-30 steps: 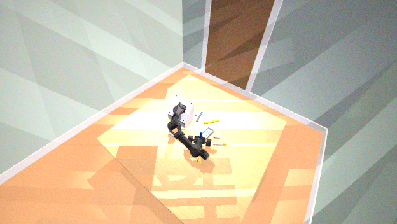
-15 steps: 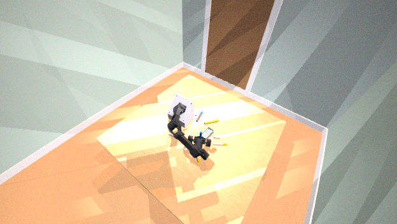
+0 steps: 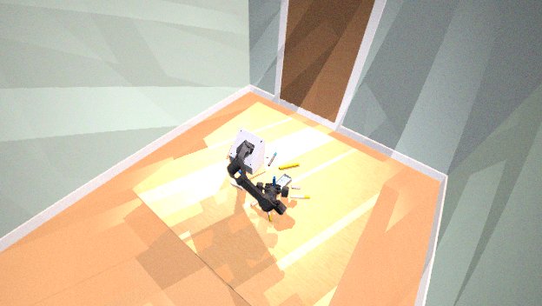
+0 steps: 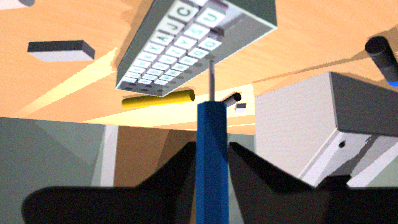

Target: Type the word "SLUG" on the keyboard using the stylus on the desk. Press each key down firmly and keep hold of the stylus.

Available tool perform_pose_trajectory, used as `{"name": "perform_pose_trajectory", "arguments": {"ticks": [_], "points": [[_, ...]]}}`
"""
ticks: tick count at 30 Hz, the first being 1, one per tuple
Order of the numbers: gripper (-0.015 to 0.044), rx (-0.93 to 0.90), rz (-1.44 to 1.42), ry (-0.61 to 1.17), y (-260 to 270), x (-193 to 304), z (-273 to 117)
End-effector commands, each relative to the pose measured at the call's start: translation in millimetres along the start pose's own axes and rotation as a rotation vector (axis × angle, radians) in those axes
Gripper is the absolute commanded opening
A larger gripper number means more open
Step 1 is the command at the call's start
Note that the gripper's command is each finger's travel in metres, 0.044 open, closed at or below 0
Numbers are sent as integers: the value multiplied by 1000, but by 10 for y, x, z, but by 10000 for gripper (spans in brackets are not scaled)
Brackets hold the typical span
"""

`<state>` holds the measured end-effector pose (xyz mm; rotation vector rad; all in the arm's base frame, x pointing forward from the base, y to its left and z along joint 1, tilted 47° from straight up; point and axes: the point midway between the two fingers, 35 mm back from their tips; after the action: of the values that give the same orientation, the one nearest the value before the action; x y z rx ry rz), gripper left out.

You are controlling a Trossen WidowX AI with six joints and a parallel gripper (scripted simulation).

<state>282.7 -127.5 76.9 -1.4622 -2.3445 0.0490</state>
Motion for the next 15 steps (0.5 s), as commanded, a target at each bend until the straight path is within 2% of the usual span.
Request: {"name": "perform_pose_trajectory", "arguments": {"ticks": [1,4,6,15], "points": [[78,0,-1,0,1,-1,0],[58,0,-1,0,1,-1,0],[5,0,0,0,9,9,15],[0,-1,3,6,109,183,263]]}}
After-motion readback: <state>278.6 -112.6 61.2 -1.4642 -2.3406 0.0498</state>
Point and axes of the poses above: the point midway between the two fingers, 35 mm back from their tips, its own z axis out along the fingers, its own y axis across the jaws, x = y × z, and after that the axes turned 12 degrees about -z, right-handed
